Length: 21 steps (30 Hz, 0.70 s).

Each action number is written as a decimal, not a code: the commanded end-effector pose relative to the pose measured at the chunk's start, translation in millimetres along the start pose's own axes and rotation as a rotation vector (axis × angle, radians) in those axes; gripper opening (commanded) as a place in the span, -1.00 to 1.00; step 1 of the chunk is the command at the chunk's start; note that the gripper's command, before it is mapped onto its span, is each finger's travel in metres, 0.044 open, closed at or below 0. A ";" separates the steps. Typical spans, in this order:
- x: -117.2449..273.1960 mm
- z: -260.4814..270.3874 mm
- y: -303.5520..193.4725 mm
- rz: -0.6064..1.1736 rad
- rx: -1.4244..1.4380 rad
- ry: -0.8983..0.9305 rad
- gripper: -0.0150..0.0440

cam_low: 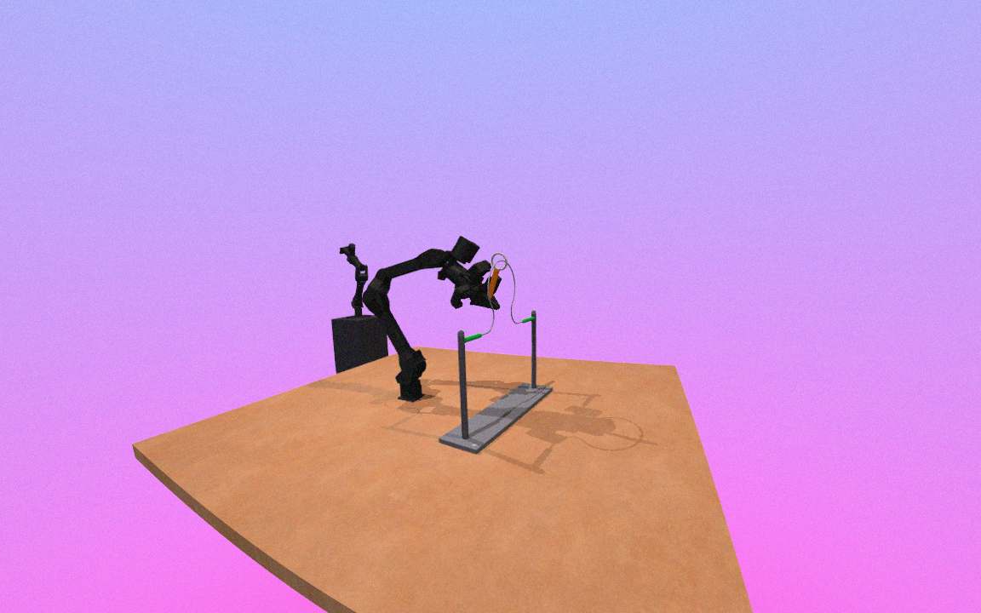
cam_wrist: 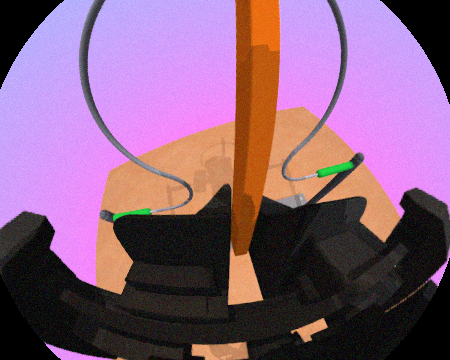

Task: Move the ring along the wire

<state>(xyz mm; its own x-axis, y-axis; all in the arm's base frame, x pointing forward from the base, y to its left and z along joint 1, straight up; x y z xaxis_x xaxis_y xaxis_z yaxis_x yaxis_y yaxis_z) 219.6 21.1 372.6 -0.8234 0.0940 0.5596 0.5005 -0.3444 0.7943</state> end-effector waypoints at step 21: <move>-1.7 0.9 -3.3 -0.056 0.274 -0.180 -1.00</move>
<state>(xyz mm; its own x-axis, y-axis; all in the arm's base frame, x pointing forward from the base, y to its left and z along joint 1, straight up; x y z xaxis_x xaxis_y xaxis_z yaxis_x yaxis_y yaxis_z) 219.2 22.6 370.4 -0.8066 0.2529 0.5343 0.5236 -0.1138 0.8443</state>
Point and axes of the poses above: the point midway between the two fingers, 35 mm back from their tips, its own x axis back along the fingers, its own z axis across the jaws, y = z × x, the point moved 8 cm from there along x, back along the fingers, and after that the axes turned 5 degrees about -x, right-handed, at the moved point
